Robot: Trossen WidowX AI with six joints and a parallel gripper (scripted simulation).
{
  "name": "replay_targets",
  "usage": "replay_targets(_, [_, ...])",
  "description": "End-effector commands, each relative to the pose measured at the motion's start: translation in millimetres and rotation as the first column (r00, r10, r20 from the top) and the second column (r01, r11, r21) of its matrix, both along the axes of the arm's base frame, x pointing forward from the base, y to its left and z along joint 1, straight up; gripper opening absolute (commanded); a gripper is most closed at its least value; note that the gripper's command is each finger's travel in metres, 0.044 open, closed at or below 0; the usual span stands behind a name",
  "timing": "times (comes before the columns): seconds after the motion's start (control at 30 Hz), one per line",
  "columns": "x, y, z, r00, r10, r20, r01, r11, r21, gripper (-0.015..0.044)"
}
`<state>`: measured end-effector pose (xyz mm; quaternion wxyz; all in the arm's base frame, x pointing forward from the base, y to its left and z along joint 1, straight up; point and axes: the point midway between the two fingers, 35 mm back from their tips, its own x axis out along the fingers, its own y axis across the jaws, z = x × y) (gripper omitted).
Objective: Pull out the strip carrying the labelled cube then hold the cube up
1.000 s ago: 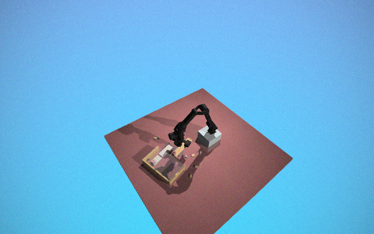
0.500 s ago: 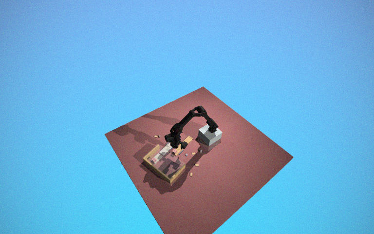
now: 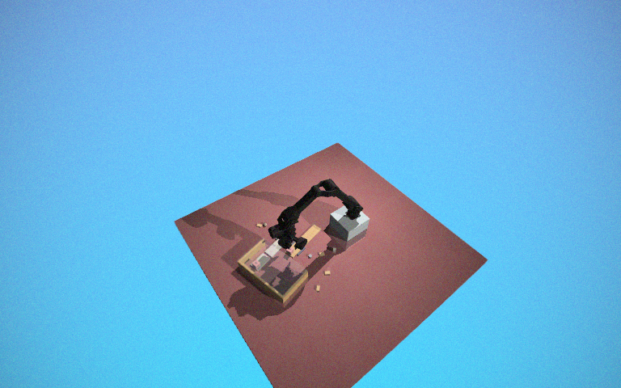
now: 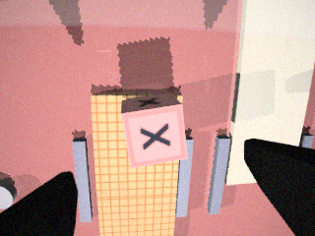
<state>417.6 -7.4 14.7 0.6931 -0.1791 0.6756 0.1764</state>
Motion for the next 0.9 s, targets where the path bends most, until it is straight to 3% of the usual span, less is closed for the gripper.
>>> replay_targets(0.0, [2.9,0.4,-4.5,1.000,-0.004,0.004,0.004,1.000,0.000,0.0256])
replay_targets(0.87, [3.5,0.1,-47.0,1.000,-0.004,0.004,0.004,1.000,0.000,0.0250])
